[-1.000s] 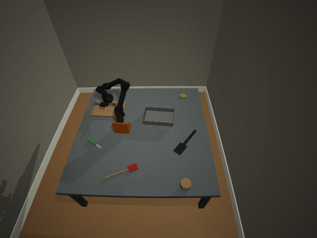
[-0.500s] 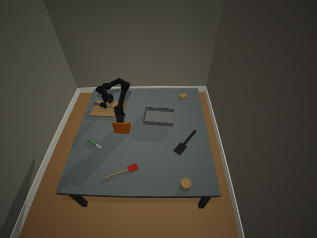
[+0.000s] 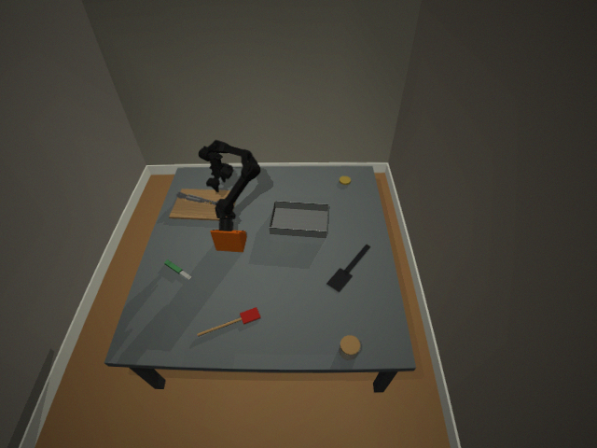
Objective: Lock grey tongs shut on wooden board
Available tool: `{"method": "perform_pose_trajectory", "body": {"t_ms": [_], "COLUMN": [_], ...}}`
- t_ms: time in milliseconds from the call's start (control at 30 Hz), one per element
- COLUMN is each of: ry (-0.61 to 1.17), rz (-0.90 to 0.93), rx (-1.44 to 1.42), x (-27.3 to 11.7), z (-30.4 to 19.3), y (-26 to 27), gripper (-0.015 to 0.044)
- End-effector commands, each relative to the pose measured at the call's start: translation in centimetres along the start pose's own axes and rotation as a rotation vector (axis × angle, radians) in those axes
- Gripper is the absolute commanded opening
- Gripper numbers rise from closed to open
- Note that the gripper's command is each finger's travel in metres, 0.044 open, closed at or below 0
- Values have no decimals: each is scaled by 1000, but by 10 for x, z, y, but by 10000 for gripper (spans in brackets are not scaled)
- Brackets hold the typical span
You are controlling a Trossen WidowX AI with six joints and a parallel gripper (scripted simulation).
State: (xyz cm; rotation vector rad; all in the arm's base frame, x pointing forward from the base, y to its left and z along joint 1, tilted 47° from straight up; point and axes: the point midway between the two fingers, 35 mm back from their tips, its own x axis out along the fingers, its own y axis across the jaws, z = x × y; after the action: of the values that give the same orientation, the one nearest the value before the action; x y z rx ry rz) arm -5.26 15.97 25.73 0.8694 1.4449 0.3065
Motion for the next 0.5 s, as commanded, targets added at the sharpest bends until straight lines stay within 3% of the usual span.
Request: {"method": "perform_pose_trajectory", "body": {"t_ms": [0, 467], "ry": [7, 204], "rz": [-15, -78], "rx": [-14, -16], "x": [-16, -54], "z": [27, 30], "y": [-1, 9], "gripper": [440, 440]}}
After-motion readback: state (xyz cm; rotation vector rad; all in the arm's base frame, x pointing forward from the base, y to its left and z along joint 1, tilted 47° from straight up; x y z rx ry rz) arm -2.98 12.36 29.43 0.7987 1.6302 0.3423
